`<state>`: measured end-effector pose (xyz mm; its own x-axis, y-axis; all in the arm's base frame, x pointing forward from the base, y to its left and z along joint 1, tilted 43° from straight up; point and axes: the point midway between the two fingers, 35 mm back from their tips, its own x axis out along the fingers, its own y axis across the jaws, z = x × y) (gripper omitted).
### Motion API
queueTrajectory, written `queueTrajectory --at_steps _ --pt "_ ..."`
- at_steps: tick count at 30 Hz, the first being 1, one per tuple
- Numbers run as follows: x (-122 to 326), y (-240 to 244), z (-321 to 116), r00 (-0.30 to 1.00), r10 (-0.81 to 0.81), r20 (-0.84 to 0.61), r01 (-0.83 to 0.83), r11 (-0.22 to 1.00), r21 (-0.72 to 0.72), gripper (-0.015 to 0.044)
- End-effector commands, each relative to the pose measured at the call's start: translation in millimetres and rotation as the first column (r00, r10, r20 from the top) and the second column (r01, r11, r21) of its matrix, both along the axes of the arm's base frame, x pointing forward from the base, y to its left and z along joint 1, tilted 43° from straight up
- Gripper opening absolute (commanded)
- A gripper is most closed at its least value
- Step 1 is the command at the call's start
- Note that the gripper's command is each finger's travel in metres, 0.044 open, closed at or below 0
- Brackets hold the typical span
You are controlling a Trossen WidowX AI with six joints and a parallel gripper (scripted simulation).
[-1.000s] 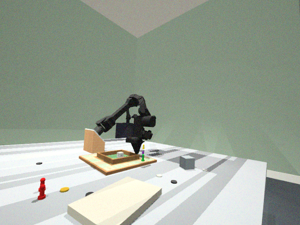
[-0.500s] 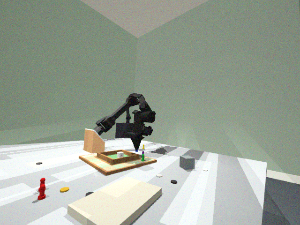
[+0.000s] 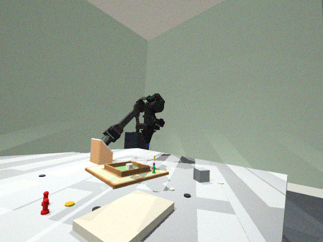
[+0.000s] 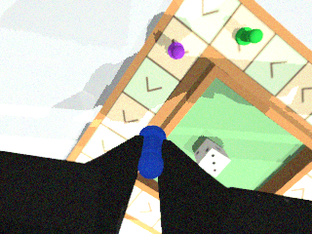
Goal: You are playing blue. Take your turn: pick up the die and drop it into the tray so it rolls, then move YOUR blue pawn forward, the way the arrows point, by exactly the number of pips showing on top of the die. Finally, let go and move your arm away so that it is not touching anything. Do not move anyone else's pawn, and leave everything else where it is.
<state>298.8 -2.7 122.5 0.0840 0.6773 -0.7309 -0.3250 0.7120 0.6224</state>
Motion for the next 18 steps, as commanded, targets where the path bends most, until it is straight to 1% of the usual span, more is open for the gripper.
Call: queueTrajectory --at_steps 1,5,18 --pt "-3 -5 9 1.000 0.009 0.006 -0.009 1.000 -0.006 0.0000" --pt "-8 -1 8 1.000 0.009 0.005 -0.009 1.000 -0.006 0.0000" --pt "-45 26 -2 1.000 0.008 0.003 -0.008 1.000 -0.006 0.0000"
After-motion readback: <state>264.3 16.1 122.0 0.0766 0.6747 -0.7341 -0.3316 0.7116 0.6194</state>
